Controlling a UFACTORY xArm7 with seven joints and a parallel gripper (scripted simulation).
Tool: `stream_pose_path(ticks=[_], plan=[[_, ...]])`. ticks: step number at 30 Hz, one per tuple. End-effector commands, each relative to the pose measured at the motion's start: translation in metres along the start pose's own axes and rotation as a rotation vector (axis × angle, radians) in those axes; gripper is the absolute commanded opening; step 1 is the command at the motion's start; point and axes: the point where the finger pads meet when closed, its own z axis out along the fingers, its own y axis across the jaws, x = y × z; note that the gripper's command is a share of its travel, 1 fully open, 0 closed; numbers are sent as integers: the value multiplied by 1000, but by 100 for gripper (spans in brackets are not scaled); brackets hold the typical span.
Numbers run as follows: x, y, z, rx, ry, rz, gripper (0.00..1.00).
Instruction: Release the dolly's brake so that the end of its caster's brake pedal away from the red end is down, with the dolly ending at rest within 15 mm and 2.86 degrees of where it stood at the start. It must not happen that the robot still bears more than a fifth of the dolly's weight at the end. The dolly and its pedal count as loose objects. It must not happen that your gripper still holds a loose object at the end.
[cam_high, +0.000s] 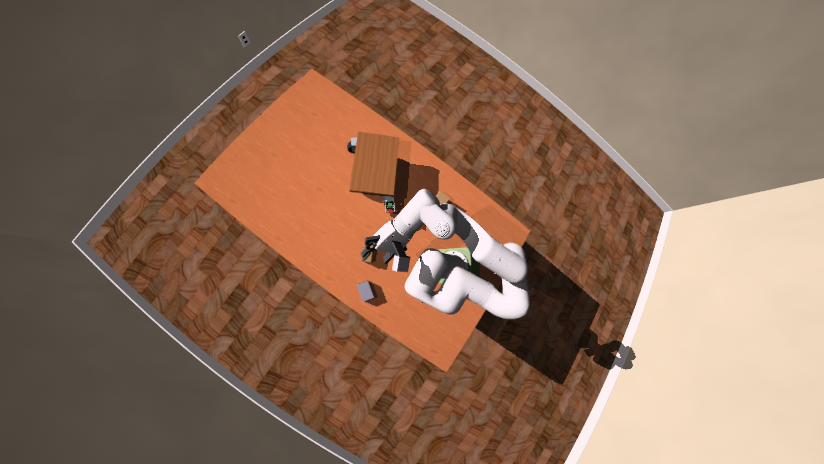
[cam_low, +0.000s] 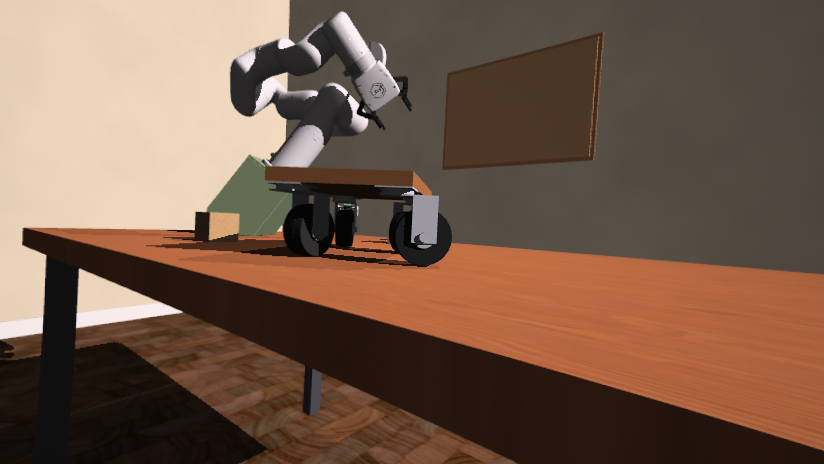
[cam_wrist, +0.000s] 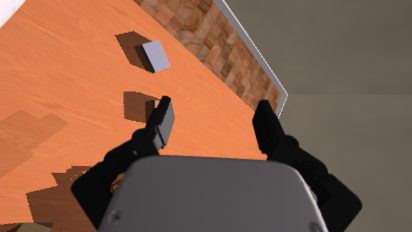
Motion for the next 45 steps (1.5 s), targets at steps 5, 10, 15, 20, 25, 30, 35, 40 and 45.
stream_pose_path(ticks=[5, 10, 15, 20, 25, 30, 35, 40, 45], plan=[[0, 0, -1, -1, -2, 0, 100], [0, 0, -1, -1, -2, 0, 100], [0, 0, -1, -1, -2, 0, 100], [-3, 0, -2, -1, -9, 21, 0], [-44, -3, -11, 8, -102, 281, 0], [-92, -16, -23, 22, -220, 551, 0], [-129, -31, -34, 39, -342, 784, 0], [-147, -40, -41, 46, -406, 886, 0], [-181, -59, -54, 60, -541, 1072, 0]])
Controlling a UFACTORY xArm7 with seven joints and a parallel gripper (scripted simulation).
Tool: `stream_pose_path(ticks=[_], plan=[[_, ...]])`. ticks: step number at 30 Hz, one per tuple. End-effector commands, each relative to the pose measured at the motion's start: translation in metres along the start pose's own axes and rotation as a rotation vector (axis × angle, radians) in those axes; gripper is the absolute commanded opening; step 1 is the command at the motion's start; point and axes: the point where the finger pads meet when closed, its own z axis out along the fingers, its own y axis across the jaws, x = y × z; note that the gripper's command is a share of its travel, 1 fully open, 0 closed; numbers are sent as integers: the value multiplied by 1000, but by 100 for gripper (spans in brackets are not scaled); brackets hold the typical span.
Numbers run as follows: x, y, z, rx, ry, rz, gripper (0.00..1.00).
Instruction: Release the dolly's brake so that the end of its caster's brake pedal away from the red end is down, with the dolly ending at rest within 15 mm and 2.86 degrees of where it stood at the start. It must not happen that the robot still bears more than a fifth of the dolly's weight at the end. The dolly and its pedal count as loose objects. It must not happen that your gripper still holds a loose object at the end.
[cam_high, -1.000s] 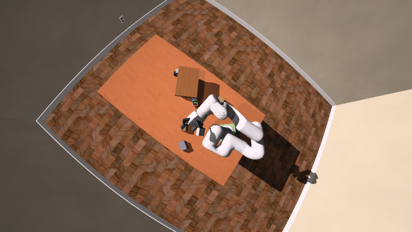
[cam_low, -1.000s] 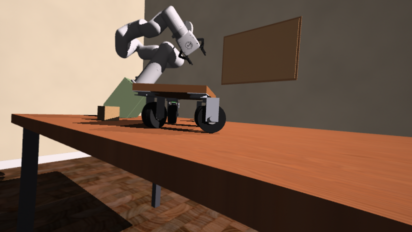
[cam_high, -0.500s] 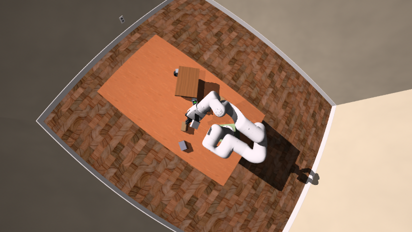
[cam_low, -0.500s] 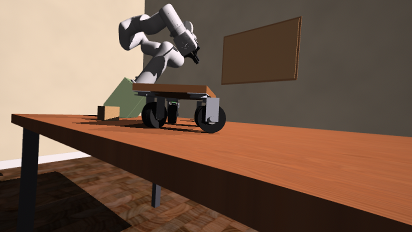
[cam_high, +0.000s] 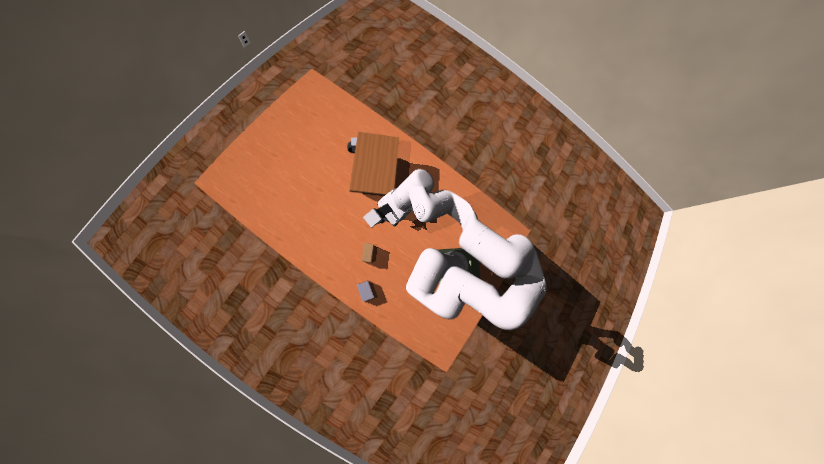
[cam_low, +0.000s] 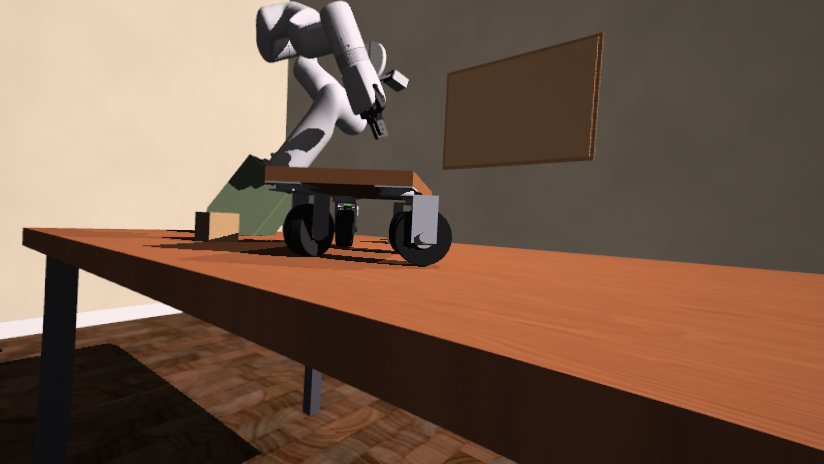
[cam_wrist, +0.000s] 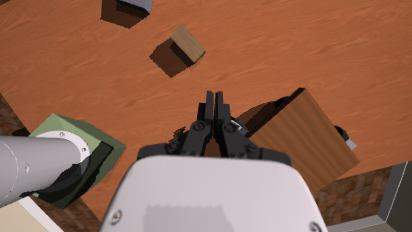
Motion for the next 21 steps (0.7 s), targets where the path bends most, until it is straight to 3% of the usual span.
stream_pose_path(ticks=[1, 2, 3, 4, 6, 7, 9, 10, 15, 21], plan=[[-25, 17, 6, 8, -84, 124, 0], [-42, 25, 8, 1, -148, 206, 0], [-42, 25, 8, 1, -148, 206, 0], [-58, 31, 9, -8, -209, 278, 0], [-58, 31, 9, -8, -209, 278, 0], [-73, 37, 10, -19, -264, 339, 0], [-73, 37, 10, -19, -264, 339, 0], [-86, 42, 11, -30, -314, 391, 0], [-111, 53, 13, -60, -419, 489, 0], [-122, 57, 13, -74, -463, 526, 0]])
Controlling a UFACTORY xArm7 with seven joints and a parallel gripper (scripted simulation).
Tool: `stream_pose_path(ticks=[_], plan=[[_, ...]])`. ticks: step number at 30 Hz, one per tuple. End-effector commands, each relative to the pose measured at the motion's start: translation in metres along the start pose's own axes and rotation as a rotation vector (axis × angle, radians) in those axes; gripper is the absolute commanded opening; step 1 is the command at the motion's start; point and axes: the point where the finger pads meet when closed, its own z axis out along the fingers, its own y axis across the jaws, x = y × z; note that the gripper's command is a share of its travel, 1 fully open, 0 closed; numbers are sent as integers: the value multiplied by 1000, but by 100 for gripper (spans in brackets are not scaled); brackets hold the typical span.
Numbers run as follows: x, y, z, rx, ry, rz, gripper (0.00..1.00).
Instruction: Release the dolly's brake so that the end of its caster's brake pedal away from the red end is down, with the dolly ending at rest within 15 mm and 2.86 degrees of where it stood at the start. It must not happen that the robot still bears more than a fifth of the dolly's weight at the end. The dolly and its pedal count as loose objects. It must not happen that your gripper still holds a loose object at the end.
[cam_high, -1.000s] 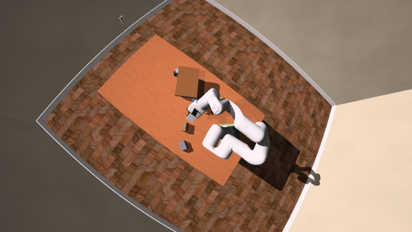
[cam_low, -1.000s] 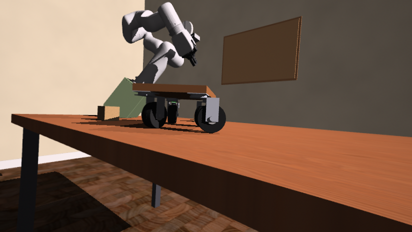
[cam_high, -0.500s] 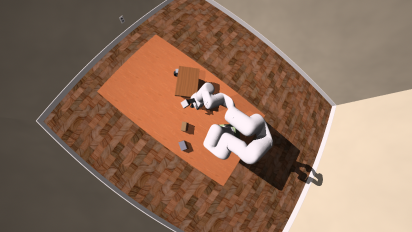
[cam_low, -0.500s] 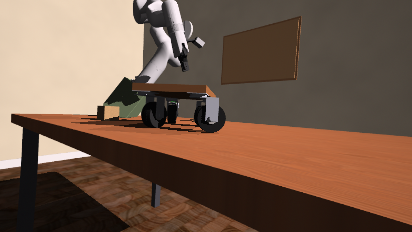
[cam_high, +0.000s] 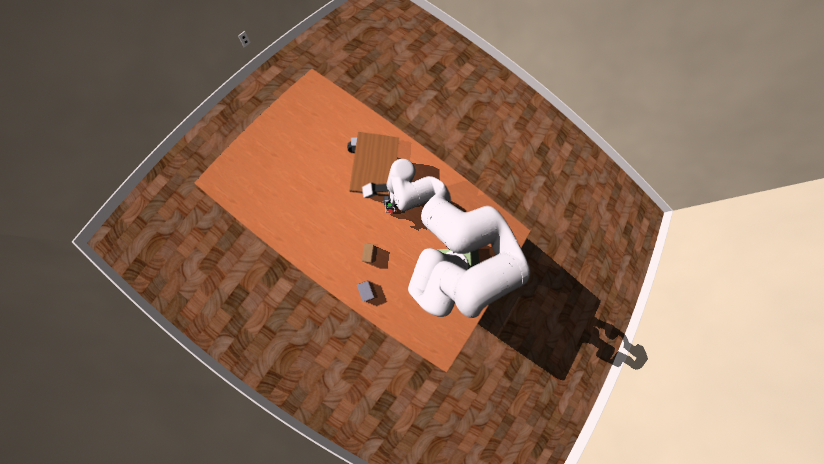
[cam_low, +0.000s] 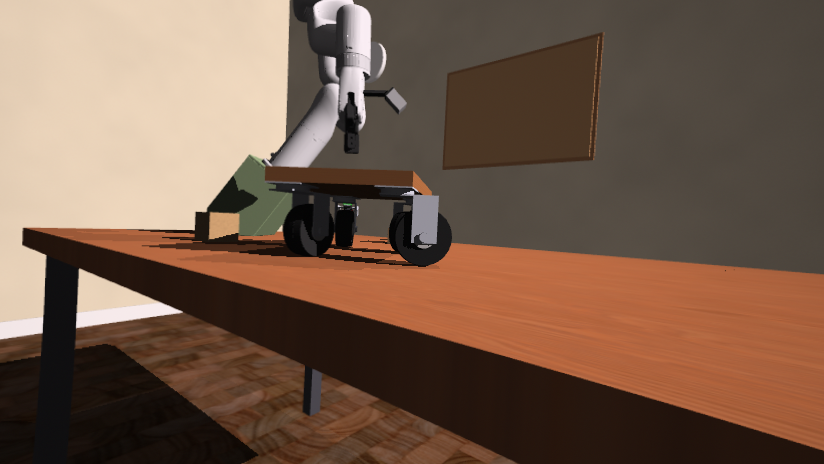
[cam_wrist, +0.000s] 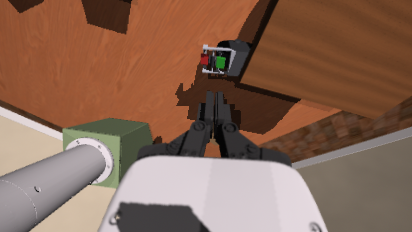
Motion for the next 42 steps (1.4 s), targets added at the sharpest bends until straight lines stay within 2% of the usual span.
stream_pose_path(ticks=[1, 13, 20, 24, 34, 36, 37, 42], plan=[[-3, 9, 5, -9, -24, 26, 0], [-3, 9, 5, -9, -24, 21, 0], [-2, 8, 4, -7, -24, -53, 0], [-1, 8, 3, -3, -24, -210, 0], [1, 7, 3, 5, -31, -785, 0], [1, 7, 3, 5, -31, -785, 0], [1, 7, 3, 8, -31, -942, 0], [0, 7, 8, 9, -41, -1166, 0]])
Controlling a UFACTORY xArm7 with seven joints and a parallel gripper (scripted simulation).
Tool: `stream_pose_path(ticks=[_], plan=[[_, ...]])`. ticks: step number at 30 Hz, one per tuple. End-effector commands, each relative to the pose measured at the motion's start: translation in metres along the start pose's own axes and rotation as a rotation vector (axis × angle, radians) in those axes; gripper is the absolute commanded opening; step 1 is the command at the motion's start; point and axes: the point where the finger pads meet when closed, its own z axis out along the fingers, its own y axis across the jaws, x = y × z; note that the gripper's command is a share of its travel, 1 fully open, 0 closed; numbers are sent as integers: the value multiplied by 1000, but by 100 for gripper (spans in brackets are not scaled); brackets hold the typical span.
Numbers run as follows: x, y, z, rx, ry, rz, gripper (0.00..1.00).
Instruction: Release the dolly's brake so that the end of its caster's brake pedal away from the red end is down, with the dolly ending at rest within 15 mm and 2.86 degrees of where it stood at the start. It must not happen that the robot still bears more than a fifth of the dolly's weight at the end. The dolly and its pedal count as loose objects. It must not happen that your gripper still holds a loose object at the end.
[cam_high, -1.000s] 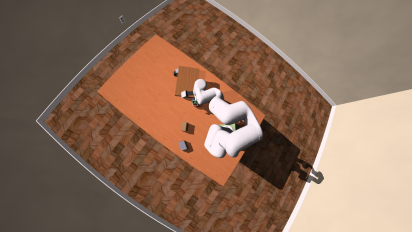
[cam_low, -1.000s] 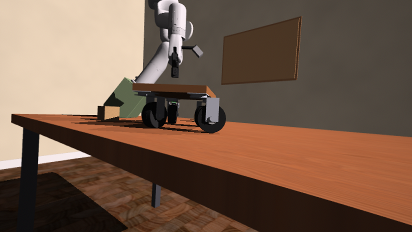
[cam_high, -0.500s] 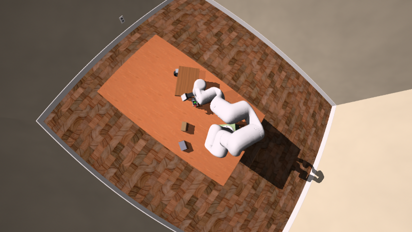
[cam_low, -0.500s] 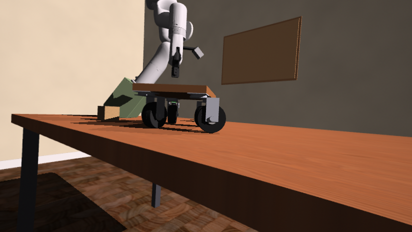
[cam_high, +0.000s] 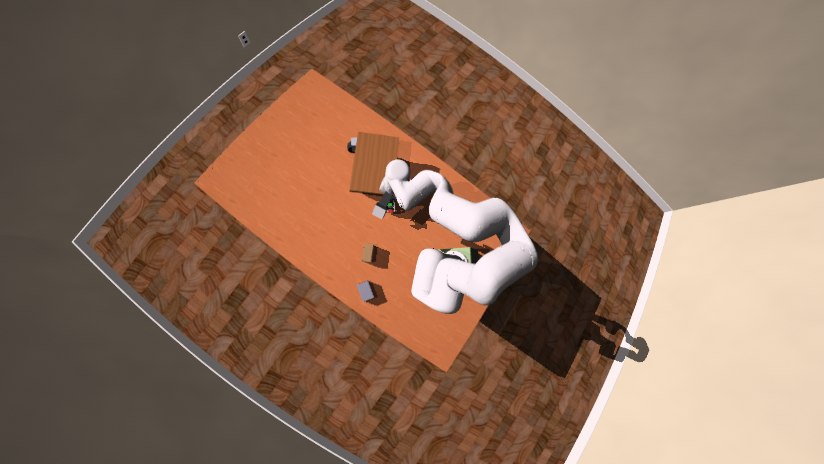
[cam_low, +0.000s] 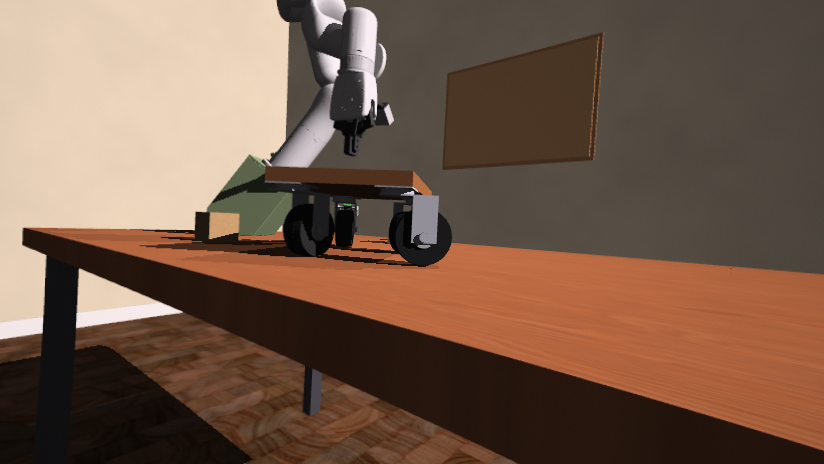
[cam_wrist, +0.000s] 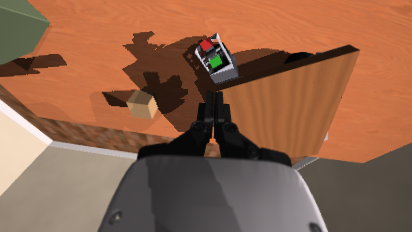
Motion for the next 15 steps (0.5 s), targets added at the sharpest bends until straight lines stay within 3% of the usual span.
stream_pose_path(ticks=[1, 9, 11, 12, 15], plan=[[-1, 1, 4, -9, 7, -279, 0], [-3, 0, 20, -3, -10, -710, 0], [-3, 0, 20, -3, -10, -710, 0], [-3, 0, 22, -1, -13, -866, 0], [-3, 0, 28, 3, -17, -985, 0]])
